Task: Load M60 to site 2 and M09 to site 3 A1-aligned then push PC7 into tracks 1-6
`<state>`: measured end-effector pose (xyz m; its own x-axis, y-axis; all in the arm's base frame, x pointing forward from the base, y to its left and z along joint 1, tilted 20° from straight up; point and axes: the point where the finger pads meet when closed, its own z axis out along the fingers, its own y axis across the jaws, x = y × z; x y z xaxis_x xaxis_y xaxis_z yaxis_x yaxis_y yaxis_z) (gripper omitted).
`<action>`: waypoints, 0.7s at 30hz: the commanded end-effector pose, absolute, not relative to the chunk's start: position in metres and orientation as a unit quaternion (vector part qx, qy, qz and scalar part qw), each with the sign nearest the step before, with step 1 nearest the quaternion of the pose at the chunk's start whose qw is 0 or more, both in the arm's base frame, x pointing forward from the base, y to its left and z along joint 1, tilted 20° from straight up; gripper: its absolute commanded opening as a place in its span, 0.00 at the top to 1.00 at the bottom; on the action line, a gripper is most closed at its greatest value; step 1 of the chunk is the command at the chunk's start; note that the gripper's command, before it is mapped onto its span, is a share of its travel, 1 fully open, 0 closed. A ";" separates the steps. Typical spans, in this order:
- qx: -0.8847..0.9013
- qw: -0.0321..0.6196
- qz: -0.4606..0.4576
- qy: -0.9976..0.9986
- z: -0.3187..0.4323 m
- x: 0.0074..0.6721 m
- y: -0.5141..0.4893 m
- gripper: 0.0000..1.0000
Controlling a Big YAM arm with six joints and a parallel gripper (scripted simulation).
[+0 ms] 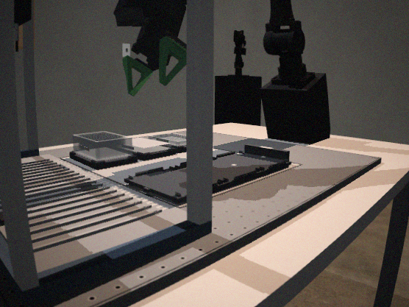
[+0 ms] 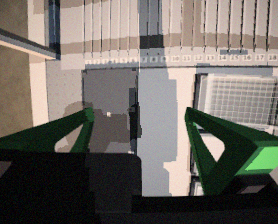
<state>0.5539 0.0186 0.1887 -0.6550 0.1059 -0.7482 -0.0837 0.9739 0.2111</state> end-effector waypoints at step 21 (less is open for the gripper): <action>-0.001 0.262 0.034 0.964 0.198 0.463 0.005 0.00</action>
<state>0.4564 0.0001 0.1741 -0.8626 0.0542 -0.5029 0.0103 0.9959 0.0897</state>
